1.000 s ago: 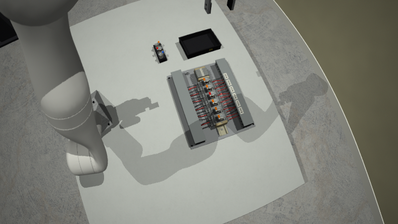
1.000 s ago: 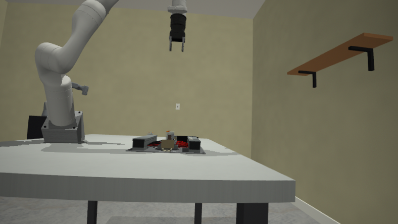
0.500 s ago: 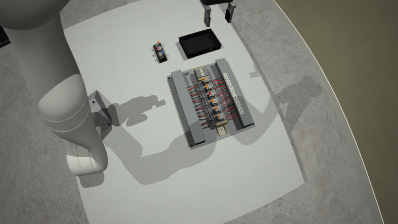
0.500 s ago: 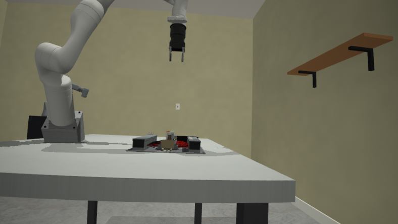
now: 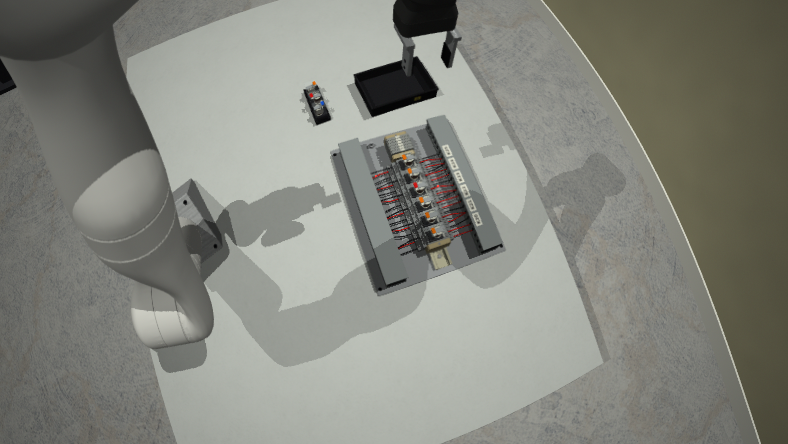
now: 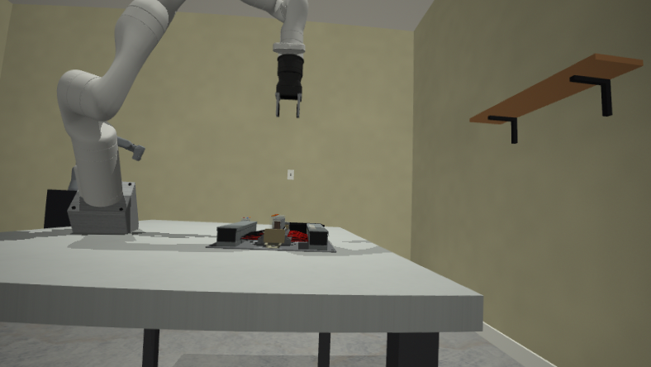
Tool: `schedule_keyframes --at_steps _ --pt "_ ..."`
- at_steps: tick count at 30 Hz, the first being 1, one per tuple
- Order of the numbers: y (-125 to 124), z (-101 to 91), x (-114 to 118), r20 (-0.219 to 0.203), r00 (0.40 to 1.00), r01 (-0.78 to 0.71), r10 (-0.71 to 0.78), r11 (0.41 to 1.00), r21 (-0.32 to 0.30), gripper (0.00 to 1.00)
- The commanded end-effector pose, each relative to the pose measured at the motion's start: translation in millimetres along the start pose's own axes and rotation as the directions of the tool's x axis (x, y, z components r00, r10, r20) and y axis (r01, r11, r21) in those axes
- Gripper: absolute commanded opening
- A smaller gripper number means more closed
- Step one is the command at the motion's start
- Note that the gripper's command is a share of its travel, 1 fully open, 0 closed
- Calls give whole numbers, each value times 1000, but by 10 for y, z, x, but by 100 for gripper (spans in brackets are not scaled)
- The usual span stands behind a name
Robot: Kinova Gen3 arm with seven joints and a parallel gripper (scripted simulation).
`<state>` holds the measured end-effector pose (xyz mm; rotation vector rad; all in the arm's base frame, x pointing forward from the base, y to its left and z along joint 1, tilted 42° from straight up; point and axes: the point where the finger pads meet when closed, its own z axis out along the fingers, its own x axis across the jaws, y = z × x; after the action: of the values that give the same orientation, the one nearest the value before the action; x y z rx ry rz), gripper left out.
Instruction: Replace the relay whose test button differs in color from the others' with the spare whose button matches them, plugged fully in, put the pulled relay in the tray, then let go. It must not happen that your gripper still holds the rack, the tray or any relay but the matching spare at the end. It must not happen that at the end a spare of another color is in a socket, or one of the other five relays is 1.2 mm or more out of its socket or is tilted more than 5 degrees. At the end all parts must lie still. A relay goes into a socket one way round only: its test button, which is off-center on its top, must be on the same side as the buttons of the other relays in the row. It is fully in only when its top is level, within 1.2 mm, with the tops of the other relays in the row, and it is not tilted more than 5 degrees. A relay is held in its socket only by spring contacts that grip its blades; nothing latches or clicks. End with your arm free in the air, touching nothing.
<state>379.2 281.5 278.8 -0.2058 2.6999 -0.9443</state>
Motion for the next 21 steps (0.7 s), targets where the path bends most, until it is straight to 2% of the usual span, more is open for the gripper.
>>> schedule_keyframes --at_steps 1,5,8,21 --pt "-14 109 34 -8 1000 0 0 1000 4 100" --pt "-15 268 38 -9 1000 1 -1 1000 4 100" --pt "-6 280 24 -5 1000 1 -1 1000 1 100" --pt "-15 795 45 -8 1000 1 -1 1000 4 100"
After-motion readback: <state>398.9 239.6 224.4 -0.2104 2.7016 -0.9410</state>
